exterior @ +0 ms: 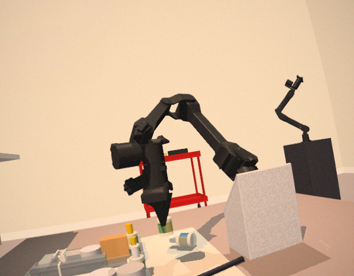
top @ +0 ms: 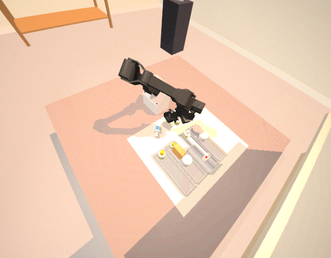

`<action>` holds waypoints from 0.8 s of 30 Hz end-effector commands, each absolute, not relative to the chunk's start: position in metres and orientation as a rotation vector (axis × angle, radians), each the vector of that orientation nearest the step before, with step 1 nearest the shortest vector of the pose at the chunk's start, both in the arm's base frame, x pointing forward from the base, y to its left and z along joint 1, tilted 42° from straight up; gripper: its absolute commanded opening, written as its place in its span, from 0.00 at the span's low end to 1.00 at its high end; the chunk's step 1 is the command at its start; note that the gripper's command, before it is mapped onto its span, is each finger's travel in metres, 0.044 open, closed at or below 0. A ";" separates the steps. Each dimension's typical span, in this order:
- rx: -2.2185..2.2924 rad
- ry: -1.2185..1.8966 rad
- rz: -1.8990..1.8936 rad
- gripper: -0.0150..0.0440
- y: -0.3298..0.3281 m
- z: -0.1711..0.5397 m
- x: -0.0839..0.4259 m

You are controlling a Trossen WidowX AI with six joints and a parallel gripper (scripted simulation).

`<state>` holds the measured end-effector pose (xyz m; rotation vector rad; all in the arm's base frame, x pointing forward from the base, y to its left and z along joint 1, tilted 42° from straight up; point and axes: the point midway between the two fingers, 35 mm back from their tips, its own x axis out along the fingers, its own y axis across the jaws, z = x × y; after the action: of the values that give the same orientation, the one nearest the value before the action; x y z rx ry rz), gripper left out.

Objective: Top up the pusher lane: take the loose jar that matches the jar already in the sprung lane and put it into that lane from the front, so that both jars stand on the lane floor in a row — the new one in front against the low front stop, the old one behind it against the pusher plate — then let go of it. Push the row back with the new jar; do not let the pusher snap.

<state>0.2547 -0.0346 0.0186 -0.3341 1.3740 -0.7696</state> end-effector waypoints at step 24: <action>-0.526 1.461 -0.608 0.25 -0.052 -0.031 0.299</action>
<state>0.3019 -0.0502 -0.0280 -0.5127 1.4529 -0.6091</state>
